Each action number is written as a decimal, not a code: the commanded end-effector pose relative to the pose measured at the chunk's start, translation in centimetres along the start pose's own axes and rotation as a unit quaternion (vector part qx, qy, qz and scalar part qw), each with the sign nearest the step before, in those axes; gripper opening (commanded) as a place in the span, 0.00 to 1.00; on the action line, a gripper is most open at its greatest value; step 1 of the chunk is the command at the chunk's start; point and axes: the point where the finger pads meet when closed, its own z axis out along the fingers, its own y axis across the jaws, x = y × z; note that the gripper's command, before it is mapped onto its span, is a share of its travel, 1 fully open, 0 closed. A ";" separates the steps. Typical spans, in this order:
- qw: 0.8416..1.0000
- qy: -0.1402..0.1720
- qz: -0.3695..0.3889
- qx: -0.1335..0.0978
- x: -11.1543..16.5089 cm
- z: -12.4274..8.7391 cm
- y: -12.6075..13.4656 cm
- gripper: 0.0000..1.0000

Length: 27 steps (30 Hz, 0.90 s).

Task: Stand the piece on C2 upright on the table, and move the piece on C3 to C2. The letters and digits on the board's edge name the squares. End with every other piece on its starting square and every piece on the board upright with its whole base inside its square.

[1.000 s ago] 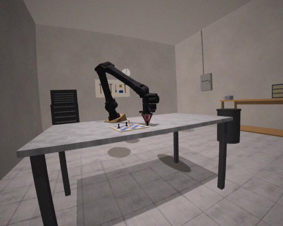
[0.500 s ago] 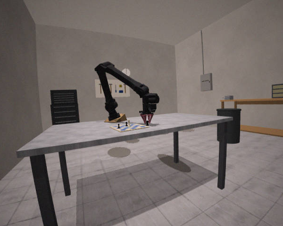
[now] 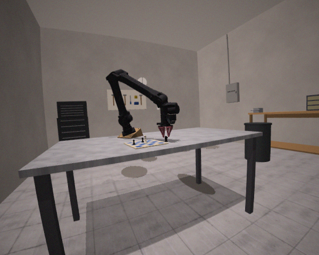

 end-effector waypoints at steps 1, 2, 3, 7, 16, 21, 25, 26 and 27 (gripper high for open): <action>0.999 -0.030 0.008 -0.015 -1.8 -4.2 1.0 0.37; 0.999 -0.030 0.008 -0.015 -1.8 -4.7 1.0 0.37; 0.999 -0.031 0.008 -0.016 -1.8 -5.3 1.0 0.37; 0.999 -0.031 0.008 -0.016 -1.7 -7.6 1.0 0.37; 1.000 -0.021 0.003 -0.011 -1.2 -9.2 1.2 0.37; 1.000 -0.008 -0.004 -0.002 0.2 -8.4 0.9 0.37; 1.000 -0.008 -0.002 -0.002 0.1 -8.2 0.8 1.00; 1.000 -0.008 -0.002 -0.002 0.1 -8.3 0.8 1.00; 1.000 -0.008 -0.002 -0.002 0.1 -8.3 0.8 1.00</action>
